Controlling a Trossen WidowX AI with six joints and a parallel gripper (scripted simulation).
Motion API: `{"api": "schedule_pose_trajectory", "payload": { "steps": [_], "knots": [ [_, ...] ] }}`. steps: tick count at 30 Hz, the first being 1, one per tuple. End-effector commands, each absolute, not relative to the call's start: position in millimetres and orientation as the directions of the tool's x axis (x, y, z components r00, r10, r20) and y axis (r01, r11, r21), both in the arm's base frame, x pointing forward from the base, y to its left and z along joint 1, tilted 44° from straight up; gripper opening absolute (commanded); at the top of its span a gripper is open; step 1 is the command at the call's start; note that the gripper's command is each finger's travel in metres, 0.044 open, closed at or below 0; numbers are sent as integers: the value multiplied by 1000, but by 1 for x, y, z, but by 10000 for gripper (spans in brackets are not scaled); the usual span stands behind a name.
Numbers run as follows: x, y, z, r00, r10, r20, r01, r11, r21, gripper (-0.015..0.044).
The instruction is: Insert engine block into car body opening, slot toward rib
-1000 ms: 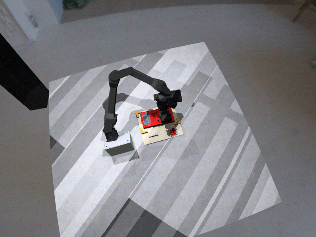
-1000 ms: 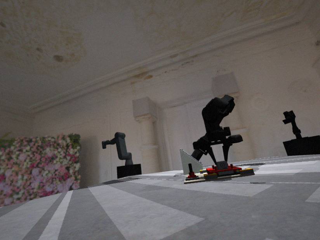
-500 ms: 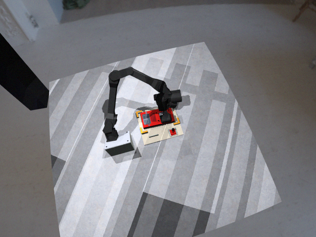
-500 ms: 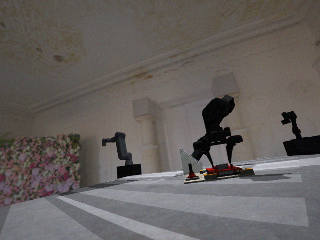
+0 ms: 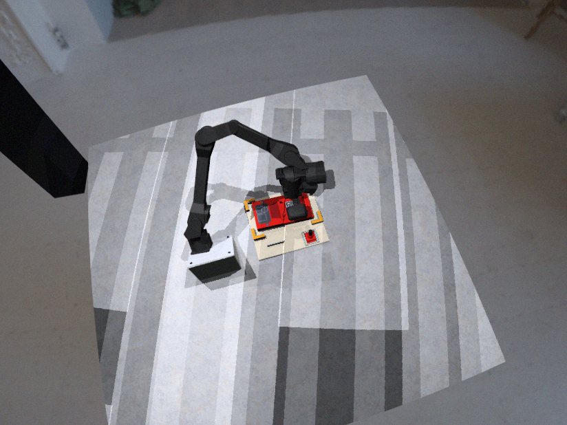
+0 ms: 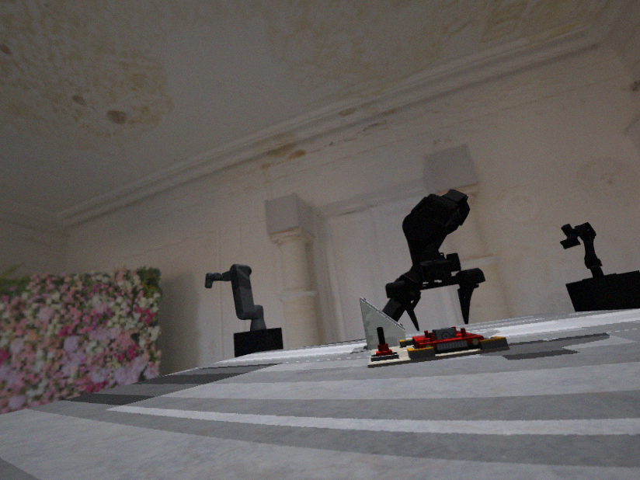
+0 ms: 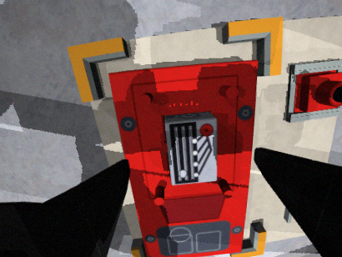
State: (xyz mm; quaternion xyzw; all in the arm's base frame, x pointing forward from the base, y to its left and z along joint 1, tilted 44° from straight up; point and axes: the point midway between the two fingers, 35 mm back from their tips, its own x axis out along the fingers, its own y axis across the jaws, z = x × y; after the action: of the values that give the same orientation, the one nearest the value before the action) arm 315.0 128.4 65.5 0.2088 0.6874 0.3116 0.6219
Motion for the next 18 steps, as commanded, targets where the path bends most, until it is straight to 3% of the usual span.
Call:
{"api": "schedule_pose_trajectory", "payload": {
  "steps": [1,4,18],
  "knots": [
    [319,121,72,-129,677,-725,-103,718,688,440],
    [319,121,72,-129,677,-725,-103,718,688,440],
    [319,121,72,-129,677,-725,-103,718,688,72]
  ]
}}
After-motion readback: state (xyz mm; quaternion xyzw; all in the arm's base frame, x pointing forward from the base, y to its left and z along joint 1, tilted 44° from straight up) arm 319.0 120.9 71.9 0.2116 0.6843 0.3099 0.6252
